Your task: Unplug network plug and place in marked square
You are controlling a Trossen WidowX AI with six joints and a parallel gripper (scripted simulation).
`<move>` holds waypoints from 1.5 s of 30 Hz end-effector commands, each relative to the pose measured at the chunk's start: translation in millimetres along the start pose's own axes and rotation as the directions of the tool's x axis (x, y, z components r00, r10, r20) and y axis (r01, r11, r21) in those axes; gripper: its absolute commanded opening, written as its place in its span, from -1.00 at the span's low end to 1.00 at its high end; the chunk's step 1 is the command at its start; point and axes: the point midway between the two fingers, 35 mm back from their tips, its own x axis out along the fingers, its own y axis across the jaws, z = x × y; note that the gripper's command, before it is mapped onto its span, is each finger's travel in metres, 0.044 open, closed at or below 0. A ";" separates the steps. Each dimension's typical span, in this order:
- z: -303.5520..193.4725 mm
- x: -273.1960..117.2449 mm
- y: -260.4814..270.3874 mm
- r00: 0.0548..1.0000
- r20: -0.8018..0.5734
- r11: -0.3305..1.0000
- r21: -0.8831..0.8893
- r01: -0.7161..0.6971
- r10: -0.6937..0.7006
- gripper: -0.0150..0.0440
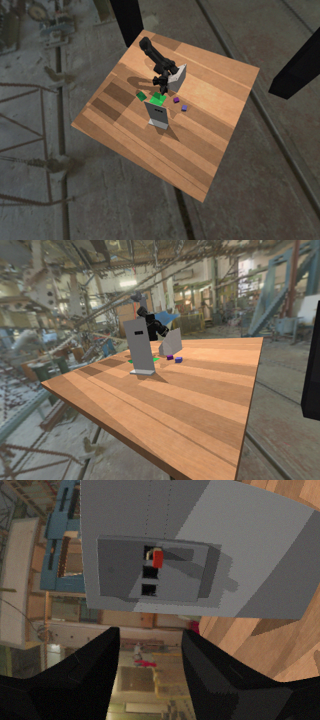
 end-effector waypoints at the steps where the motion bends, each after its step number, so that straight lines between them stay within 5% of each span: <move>1: -7.7 -5.1 -4.4 1.000 -0.014 1.000 0.026 0.008 -0.008 0.04; 15: 7.2 50.0 -4.5 1.000 -0.011 1.000 0.025 0.006 -0.006 0.04; 45: 18.0 91.0 -3.8 1.000 -0.009 1.000 0.025 0.004 -0.003 0.04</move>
